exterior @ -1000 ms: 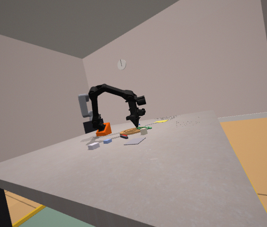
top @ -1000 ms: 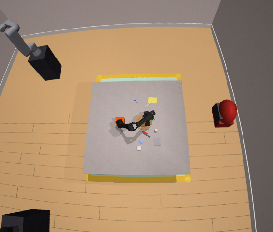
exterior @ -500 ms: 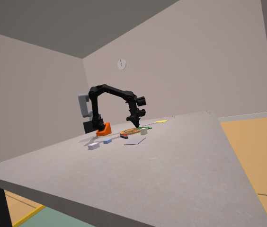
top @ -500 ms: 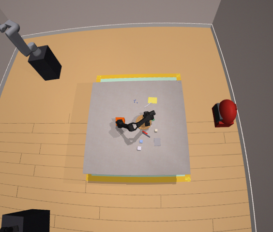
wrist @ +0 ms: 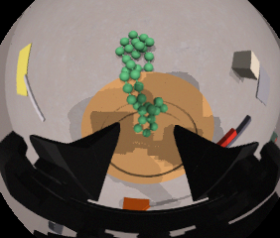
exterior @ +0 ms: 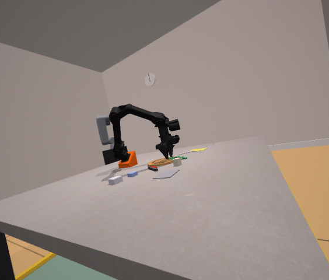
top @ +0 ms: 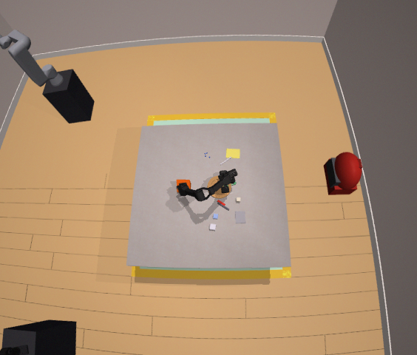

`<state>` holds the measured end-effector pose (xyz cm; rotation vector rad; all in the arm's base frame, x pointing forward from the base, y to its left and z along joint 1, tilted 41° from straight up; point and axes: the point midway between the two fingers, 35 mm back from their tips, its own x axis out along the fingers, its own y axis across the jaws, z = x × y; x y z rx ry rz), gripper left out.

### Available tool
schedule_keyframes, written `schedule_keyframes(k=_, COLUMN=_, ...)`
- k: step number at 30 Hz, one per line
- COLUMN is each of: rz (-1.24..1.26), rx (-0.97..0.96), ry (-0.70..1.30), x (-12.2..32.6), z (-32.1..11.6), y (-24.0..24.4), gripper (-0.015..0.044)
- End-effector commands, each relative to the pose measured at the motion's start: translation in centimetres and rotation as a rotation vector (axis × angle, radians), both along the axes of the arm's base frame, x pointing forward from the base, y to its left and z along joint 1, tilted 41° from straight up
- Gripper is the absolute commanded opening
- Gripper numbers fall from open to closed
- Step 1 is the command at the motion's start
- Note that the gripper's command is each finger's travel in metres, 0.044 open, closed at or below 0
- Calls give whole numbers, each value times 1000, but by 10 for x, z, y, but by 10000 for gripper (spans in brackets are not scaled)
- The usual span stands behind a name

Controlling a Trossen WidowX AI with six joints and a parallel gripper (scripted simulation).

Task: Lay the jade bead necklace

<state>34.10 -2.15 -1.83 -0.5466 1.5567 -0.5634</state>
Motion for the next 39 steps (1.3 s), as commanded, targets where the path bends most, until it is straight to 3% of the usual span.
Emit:
schedule_keyframes(k=1, rz=1, rx=0, ry=1, x=0, z=3, y=3, gripper=394)
schedule_keyframes(k=3, rz=1, rx=1, ry=4, x=0, z=8, y=7, gripper=440)
schedule_keyframes(k=25, rz=0, rx=0, ry=11, x=-4, z=21, y=18, gripper=440)
schedule_keyframes(k=34, rz=215, rx=18, ry=190, x=43, z=16, y=29, gripper=204)
schedule_keyframes(k=39, rz=220, rx=18, ry=194, x=44, z=15, y=28, gripper=200)
